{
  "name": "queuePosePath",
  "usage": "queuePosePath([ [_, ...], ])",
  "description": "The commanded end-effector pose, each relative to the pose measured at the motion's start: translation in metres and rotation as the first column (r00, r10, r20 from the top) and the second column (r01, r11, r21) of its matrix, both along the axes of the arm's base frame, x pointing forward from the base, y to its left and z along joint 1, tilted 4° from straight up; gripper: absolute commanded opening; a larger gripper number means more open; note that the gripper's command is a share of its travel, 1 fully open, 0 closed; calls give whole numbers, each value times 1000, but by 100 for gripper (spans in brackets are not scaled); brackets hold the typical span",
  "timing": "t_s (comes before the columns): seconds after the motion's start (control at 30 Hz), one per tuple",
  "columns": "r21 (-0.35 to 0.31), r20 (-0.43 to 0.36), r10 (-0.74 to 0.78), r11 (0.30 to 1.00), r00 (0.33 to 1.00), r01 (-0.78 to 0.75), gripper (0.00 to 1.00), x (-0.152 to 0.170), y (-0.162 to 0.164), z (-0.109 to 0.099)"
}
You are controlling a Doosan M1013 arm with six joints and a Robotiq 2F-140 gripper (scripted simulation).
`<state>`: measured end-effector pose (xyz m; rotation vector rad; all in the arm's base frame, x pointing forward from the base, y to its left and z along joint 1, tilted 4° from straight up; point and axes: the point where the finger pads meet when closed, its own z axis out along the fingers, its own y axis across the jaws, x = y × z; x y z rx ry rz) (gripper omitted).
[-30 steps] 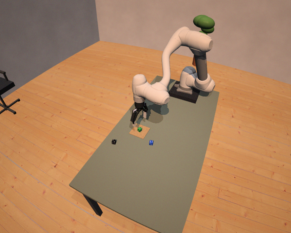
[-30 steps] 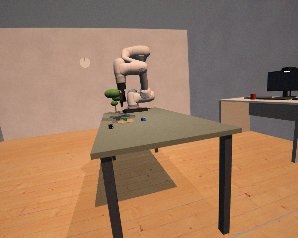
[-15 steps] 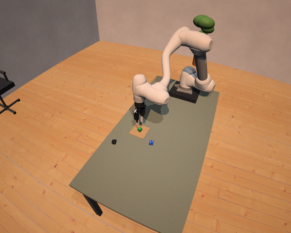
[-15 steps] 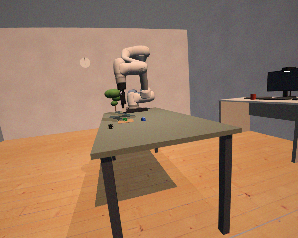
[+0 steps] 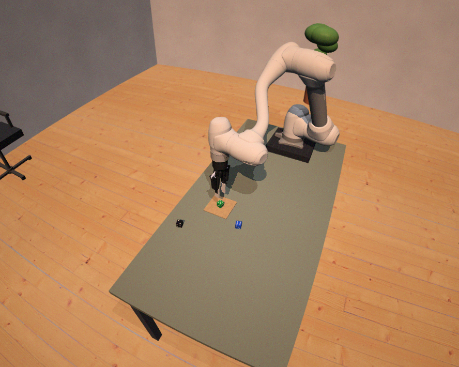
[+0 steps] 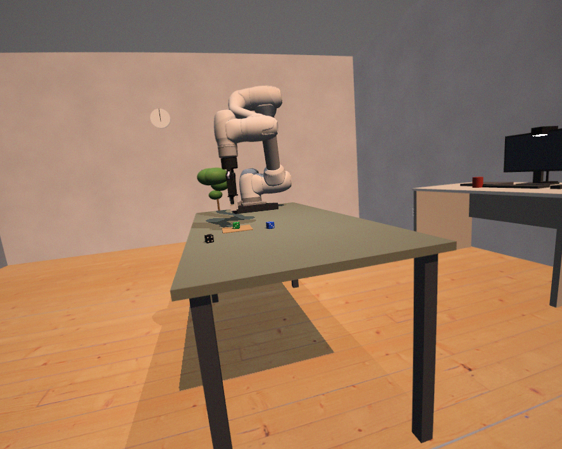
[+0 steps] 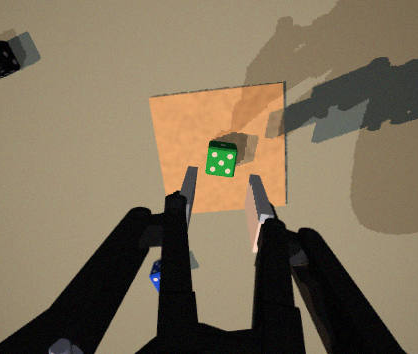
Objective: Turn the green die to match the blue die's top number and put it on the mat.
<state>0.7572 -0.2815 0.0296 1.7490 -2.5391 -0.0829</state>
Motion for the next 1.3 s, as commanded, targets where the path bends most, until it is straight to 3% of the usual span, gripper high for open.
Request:
queuePosePath([
  [0.0,0,0,0,1000,1000,0,35,0,0,0],
  [0.83,0,0,0,1000,1000,0,35,-1,0,-11],
  [1.27,0,0,0,1000,1000,0,35,-2,1,-31],
])
